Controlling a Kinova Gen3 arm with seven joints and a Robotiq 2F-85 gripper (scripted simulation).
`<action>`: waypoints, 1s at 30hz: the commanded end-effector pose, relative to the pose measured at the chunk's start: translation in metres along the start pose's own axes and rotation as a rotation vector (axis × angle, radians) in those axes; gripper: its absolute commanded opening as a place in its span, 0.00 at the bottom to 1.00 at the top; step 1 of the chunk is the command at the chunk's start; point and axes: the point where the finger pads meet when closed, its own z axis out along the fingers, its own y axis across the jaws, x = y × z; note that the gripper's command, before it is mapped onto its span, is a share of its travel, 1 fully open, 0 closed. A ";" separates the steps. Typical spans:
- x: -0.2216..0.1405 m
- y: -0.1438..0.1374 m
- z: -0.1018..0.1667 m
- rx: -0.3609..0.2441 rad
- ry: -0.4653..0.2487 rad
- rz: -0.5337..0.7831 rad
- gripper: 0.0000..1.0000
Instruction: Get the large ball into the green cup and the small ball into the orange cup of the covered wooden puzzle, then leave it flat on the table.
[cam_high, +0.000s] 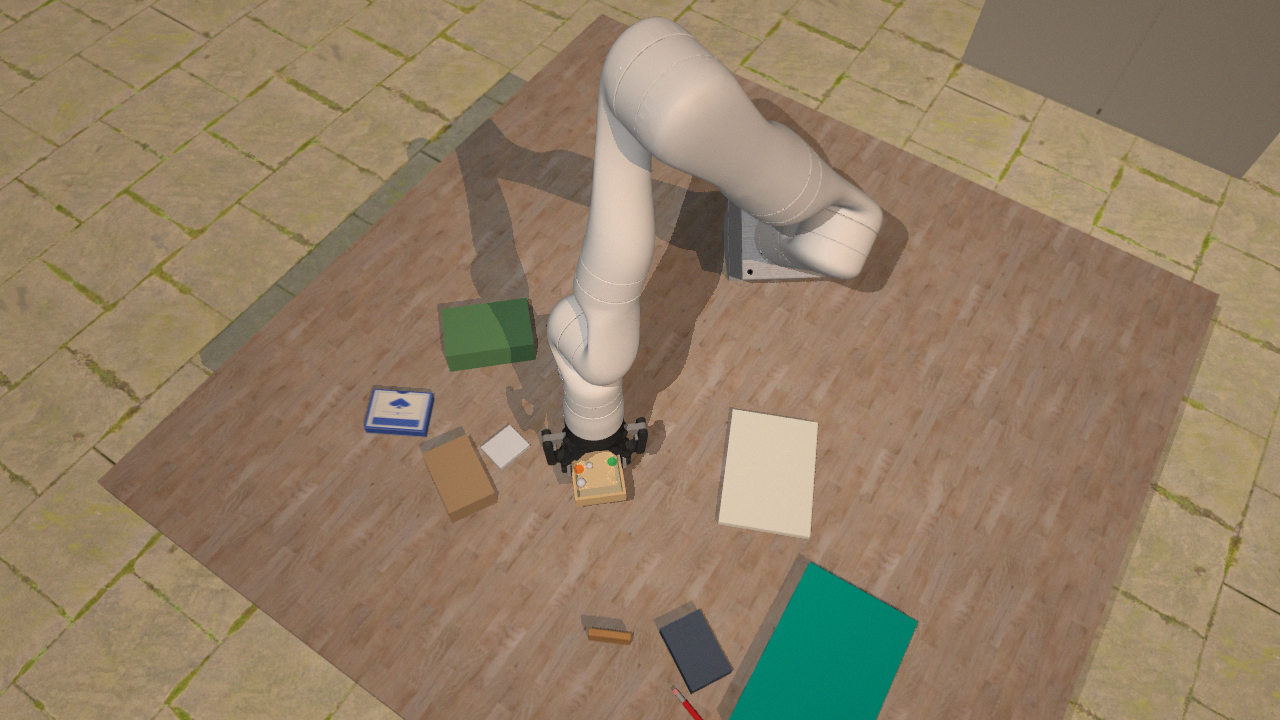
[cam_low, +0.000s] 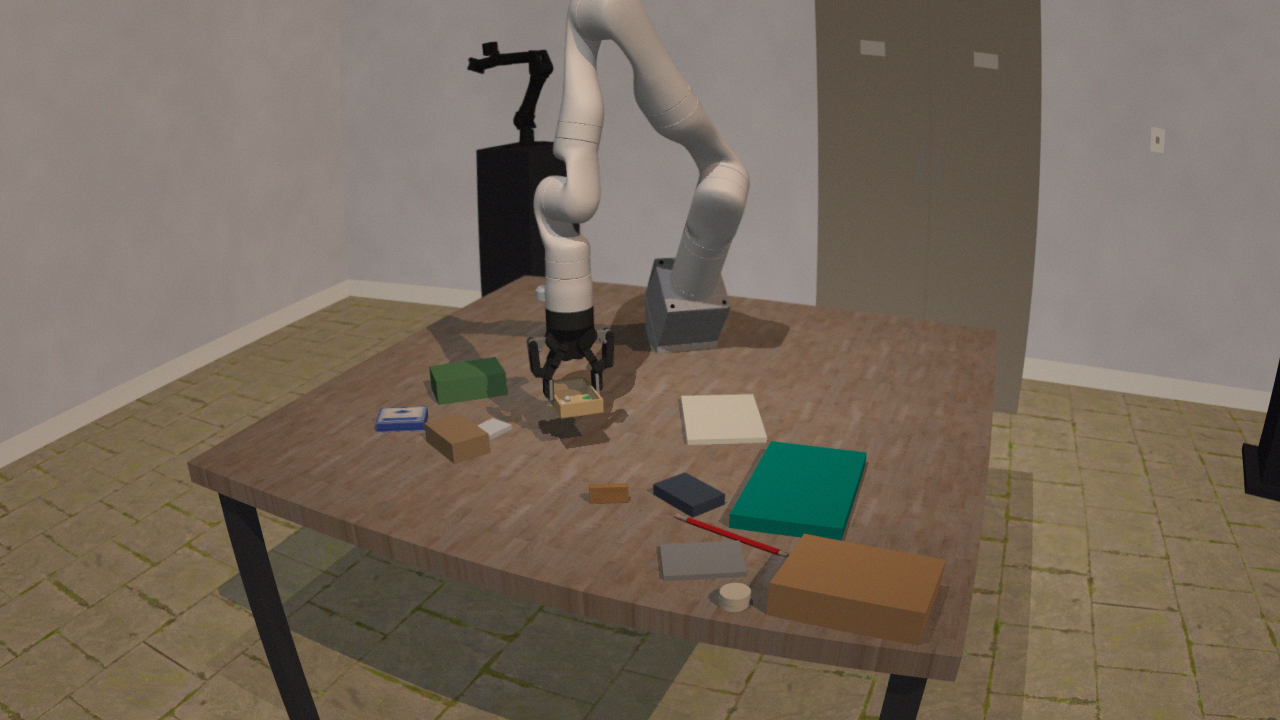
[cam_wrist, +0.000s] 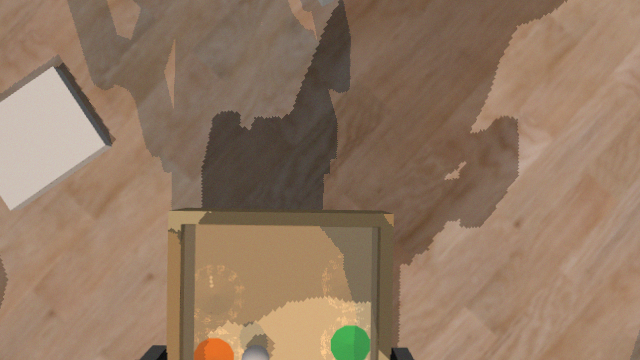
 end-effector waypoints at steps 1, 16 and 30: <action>-0.001 -0.001 -0.002 0.002 0.000 -0.004 0.74; -0.001 -0.001 -0.002 0.002 0.000 -0.004 0.74; -0.001 -0.001 -0.001 0.008 -0.050 -0.004 0.74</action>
